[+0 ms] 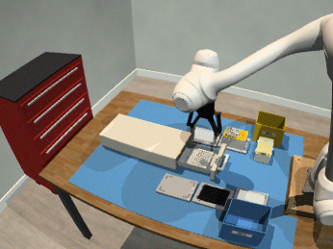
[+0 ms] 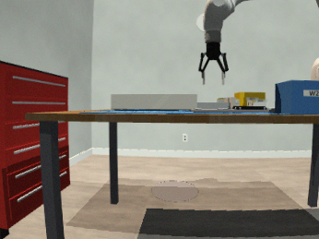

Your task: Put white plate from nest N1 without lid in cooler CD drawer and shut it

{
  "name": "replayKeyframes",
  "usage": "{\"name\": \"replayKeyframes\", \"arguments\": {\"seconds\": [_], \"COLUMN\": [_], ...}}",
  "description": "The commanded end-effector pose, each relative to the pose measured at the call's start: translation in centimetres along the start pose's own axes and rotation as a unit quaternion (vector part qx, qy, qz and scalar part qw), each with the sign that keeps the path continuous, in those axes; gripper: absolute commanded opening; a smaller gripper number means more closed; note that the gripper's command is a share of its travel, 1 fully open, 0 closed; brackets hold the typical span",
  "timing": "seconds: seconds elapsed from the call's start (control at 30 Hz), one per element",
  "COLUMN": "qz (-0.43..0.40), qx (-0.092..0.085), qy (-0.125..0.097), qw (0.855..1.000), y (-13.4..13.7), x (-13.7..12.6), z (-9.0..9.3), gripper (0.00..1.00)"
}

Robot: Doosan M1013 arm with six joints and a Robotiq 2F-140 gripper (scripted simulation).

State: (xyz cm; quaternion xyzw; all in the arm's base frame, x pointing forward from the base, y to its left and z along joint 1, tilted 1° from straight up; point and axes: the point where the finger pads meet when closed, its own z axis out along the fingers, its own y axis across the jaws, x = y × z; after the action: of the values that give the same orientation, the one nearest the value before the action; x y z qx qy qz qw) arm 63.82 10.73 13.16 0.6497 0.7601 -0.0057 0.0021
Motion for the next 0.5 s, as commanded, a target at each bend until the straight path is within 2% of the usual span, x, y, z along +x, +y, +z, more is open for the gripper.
{"name": "replayKeyframes", "arguments": {"seconds": [0.0, 0.37, 0.47], "qz": [0.0, 0.0, 0.0], "qx": [0.0, 0.0, 0.0], "qy": [0.0, 0.0, 0.0], "qw": [1.0, 1.0, 1.0], "y": [0.0, 0.0, -1.1], "x": [0.0, 0.0, 0.0], "z": [0.0, 0.0, 0.2], "gripper": [0.66, 0.66, 0.65]}}
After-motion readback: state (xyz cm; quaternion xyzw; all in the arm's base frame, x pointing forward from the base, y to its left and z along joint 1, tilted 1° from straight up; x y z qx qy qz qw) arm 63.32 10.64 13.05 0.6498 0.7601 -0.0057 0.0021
